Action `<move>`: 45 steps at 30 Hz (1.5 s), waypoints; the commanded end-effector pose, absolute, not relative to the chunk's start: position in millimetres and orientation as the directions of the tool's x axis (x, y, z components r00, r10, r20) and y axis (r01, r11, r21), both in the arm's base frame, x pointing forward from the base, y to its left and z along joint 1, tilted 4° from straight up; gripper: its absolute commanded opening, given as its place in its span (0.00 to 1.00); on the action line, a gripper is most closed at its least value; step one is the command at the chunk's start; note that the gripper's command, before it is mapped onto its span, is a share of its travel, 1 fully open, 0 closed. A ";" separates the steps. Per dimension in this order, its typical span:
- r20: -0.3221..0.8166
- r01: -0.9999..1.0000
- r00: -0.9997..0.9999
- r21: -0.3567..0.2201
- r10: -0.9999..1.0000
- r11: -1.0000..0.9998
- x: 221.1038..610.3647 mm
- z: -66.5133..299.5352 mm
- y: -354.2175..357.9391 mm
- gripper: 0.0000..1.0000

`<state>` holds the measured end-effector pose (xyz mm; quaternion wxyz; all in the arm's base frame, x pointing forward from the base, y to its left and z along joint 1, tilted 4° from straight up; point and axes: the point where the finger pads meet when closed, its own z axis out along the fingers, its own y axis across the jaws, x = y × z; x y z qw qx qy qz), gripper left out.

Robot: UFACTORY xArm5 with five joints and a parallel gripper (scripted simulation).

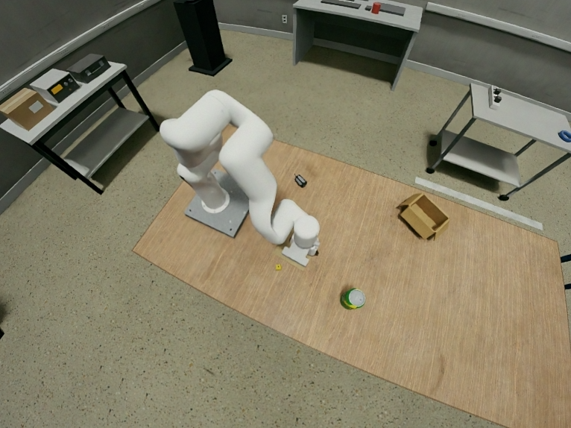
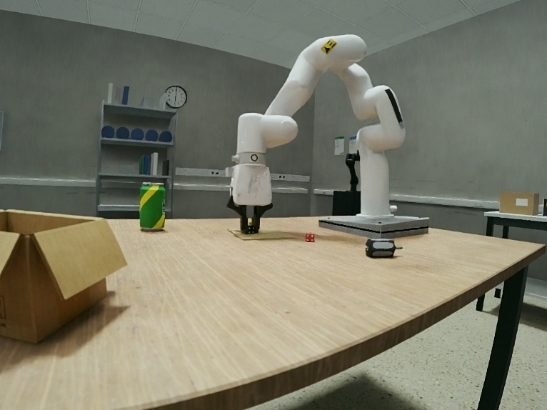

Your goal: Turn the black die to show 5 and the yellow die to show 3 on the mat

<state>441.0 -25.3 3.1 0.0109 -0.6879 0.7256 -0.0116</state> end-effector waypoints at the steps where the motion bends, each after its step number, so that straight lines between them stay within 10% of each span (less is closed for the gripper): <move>1: 0.000 -0.998 -0.053 -0.035 -0.999 0.053 442.4 4.3 -25.3 0.28; 23: 0.000 -0.998 -0.053 -0.035 -0.999 0.053 442.3 7.4 -25.1 0.36; 45: 0.000 -0.998 -0.053 -0.035 -0.999 0.053 439.6 91.0 -20.5 0.36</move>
